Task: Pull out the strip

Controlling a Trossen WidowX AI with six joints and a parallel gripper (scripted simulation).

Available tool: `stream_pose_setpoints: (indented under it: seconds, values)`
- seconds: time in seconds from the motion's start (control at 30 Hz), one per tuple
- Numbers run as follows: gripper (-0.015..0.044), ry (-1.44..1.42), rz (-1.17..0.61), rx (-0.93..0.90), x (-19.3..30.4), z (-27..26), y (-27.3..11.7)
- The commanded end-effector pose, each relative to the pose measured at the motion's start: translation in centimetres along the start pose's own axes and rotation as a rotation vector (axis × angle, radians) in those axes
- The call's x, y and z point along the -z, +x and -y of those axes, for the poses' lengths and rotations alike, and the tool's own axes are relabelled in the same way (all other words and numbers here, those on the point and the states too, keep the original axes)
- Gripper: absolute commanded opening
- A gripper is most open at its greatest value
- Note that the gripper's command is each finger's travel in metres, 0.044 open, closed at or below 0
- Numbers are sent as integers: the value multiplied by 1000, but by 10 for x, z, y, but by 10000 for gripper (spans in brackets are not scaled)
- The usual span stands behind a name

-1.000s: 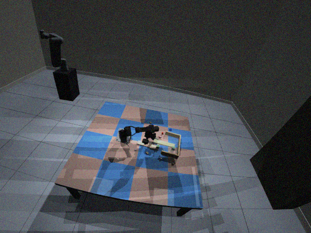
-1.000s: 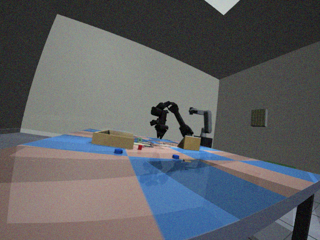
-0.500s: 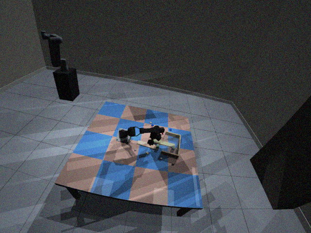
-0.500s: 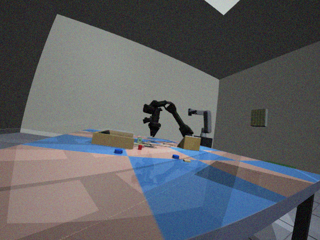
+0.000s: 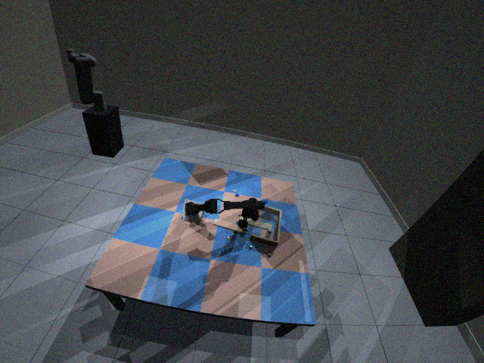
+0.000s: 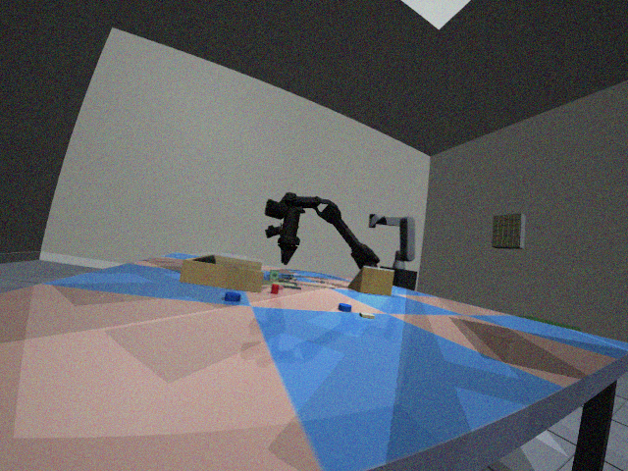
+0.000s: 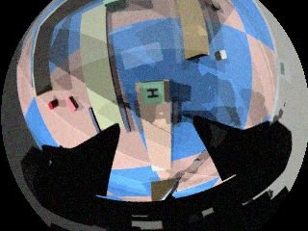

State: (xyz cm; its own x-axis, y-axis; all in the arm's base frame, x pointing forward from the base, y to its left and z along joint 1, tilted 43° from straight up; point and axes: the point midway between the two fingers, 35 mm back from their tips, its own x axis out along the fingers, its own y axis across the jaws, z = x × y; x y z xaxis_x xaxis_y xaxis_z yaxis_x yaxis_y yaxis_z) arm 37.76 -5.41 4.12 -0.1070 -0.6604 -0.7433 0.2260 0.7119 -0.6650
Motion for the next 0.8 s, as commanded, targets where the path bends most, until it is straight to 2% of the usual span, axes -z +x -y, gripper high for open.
stream_pose_setpoints:
  seconds: [0.0, 0.13, 0.37, 0.77]
  values:
    - [440, -4, 2, 4, -15, 0, -1]
    - [440, -4, 2, 4, -28, -1, -2]
    - [256, -4, 2, 4, -28, -1, 7]
    - [250, -4, 3, 5, -29, -1, 26]
